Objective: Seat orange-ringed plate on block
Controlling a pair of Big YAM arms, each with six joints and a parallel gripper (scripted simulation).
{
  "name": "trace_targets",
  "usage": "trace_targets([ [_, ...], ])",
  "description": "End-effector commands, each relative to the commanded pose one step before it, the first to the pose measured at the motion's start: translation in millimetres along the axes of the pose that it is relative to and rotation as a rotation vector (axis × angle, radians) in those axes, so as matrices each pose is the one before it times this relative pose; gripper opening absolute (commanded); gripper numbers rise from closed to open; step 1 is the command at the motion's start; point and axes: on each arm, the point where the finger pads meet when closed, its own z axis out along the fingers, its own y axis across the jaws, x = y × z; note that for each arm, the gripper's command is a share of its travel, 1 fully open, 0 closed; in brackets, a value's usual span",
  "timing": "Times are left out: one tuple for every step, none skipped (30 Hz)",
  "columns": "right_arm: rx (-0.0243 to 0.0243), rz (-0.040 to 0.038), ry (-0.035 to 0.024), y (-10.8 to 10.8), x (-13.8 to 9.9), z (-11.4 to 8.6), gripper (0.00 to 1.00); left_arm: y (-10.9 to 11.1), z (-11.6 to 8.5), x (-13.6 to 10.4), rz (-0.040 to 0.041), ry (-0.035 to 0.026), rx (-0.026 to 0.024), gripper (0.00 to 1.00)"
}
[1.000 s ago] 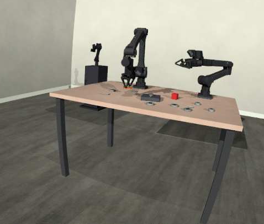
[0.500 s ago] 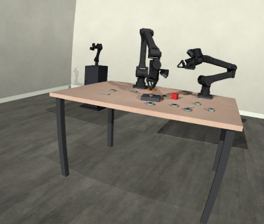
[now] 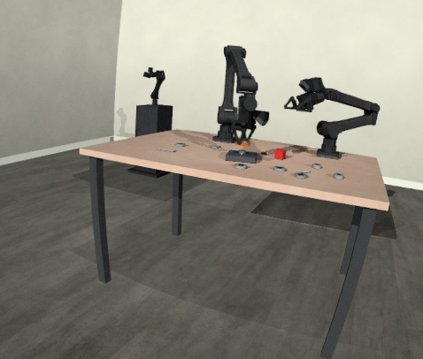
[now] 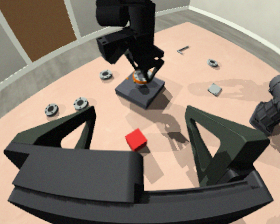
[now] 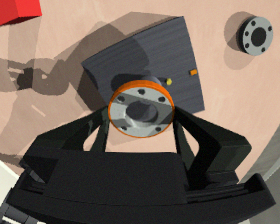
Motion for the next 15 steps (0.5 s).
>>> trace_targets([
  [0.04331,0.25697,-0.03865,-19.22,-9.87,-23.21,0.59,0.15,-6.57,-22.2,-0.00168,-0.03935,-0.0008,1.0],
  [-0.00033,0.03534,-0.00044,1.76,-1.21,0.01,0.59,0.0,0.0,0.0,0.0,0.0,0.0,1.0],
  [-0.01266,0.03945,0.02018,6.48,8.0,8.02,0.59,0.0,0.0,0.0,0.0,0.0,0.0,1.0],
  [-0.00021,0.04082,-0.00041,0.0,0.0,0.0,0.59,0.0,0.0,0.0,0.0,0.0,0.0,1.0],
  [0.00844,0.04266,-0.01783,-0.37,-0.85,-8.64,0.59,0.0,0.0,0.0,0.0,0.0,0.0,1.0],
  [0.0,0.0,0.0,0.0,0.0,0.0,0.59,0.0,0.0,0.0,0.0,0.0,0.0,1.0],
  [0.0,0.0,0.0,0.0,0.0,0.0,0.59,0.0,0.0,0.0,0.0,0.0,0.0,1.0],
  [-0.00013,0.04413,-0.00033,-0.01,0.0,0.0,0.59,0.0,0.0,0.0,0.0,0.0,0.0,1.0],
  [-0.00222,0.04384,0.00478,0.09,0.28,2.46,0.59,0.0,0.0,0.0,0.0,0.0,0.0,1.0],
  [-0.00162,0.04327,0.0037,0.06,0.22,1.92,0.59,0.0,0.0,0.0,0.0,0.0,0.0,1.0],
  [-0.00037,0.05442,-0.00039,0.0,0.01,0.08,0.59,0.0,0.0,0.0,0.0,0.0,0.0,1.0],
  [0.00006,0.05011,-0.00206,-0.01,-0.08,-0.7,0.59,0.0,0.0,0.0,0.0,0.0,0.0,1.0],
  [0.00001,0.04708,-0.00184,-0.01,-0.08,-0.63,0.59,0.0,0.0,0.0,0.0,0.0,0.0,1.0],
  [-0.00005,0.04075,-0.00177,0.0,-0.07,-0.61,0.59,0.0,0.0,0.0,0.0,0.0,0.0,1.0],
  [-0.00011,0.03922,-0.00134,-0.13,-0.04,-0.43,0.59,0.0,0.0,0.0,0.0,0.0,0.0,1.0],
])
